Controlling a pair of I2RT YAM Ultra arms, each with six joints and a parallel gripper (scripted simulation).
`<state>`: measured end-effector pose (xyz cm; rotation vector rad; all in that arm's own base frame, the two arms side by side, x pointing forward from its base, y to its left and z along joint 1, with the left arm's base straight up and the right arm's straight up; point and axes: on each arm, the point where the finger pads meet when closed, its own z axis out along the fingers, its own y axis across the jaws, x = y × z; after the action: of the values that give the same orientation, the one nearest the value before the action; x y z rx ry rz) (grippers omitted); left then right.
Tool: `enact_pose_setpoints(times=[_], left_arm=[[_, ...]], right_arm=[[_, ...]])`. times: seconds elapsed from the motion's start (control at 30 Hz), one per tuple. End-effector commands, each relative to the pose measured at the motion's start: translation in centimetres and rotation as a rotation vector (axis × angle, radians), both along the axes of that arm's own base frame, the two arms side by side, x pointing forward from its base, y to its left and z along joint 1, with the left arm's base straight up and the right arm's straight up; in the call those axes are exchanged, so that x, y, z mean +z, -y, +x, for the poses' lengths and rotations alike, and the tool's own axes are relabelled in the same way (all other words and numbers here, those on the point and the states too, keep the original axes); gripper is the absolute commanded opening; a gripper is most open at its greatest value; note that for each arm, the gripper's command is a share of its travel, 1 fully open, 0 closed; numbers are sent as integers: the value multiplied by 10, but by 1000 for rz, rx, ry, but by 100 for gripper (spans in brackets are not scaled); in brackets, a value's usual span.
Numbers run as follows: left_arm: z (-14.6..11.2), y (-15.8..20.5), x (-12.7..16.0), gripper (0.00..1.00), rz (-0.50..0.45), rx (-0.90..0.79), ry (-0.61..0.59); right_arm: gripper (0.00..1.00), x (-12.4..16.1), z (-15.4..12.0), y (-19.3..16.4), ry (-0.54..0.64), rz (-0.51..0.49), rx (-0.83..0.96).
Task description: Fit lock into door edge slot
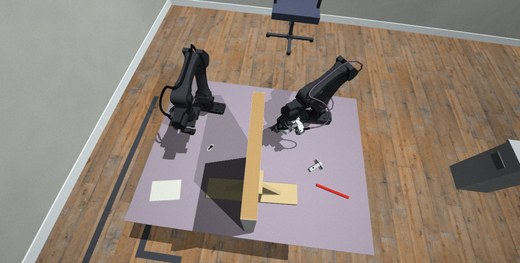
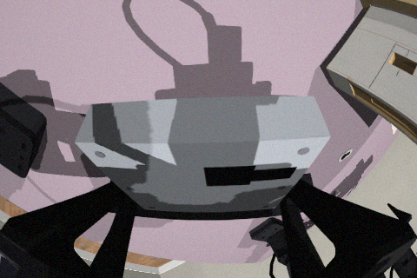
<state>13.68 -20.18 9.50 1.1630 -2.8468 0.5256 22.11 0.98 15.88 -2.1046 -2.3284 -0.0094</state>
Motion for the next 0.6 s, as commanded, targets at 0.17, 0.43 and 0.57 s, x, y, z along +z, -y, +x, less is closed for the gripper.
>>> enact_pose_setpoints(times=[0.17, 0.43, 0.57], left_arm=[[7, 8, 10, 77, -39, -62, 103], [7, 8, 8, 77, -24, -106, 150], [7, 7, 7, 77, -17, -117, 159]], right_arm=[[100, 3, -1, 0, 4, -6, 0], [100, 3, -1, 0, 4, -6, 0], [100, 3, -1, 0, 4, -6, 0]])
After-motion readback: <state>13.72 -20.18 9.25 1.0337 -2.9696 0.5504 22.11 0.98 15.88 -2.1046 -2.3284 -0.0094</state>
